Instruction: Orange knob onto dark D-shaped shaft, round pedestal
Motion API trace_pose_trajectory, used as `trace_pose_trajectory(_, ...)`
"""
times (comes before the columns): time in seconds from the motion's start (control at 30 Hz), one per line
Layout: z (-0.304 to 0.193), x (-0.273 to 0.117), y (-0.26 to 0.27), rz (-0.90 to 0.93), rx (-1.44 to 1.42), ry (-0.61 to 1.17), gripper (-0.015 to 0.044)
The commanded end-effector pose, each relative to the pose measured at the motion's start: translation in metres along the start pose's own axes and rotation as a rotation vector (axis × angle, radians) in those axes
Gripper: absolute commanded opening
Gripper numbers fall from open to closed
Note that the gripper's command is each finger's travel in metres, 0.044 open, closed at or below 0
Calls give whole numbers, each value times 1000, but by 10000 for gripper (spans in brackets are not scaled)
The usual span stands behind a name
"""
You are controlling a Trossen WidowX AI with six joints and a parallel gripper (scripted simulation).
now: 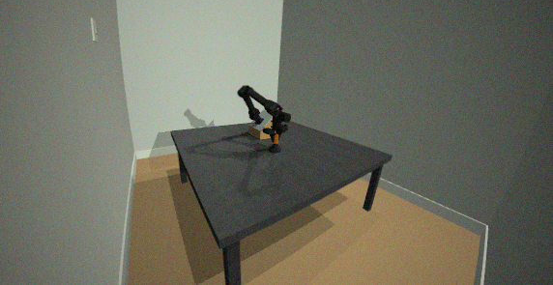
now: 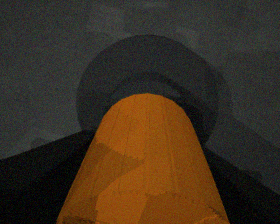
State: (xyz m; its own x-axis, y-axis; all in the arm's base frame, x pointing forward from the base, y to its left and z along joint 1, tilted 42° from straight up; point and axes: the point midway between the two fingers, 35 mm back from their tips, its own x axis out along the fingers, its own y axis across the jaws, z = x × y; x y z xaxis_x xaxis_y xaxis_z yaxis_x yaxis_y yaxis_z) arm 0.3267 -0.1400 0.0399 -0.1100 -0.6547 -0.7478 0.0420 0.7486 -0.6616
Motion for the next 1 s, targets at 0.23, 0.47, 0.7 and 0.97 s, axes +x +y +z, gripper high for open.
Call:
trace_pose_trajectory(0.23, 0, 1, -1, -4, 64, 0, 0)
trace_pose_trajectory(0.47, 0, 1, -1, -4, 64, 0, 0)
trace_pose_trajectory(0.7, 0, 1, -1, -4, 64, 0, 0)
trace_pose_trajectory(0.97, -1, -7, -2, -4, -12, 1, 0)
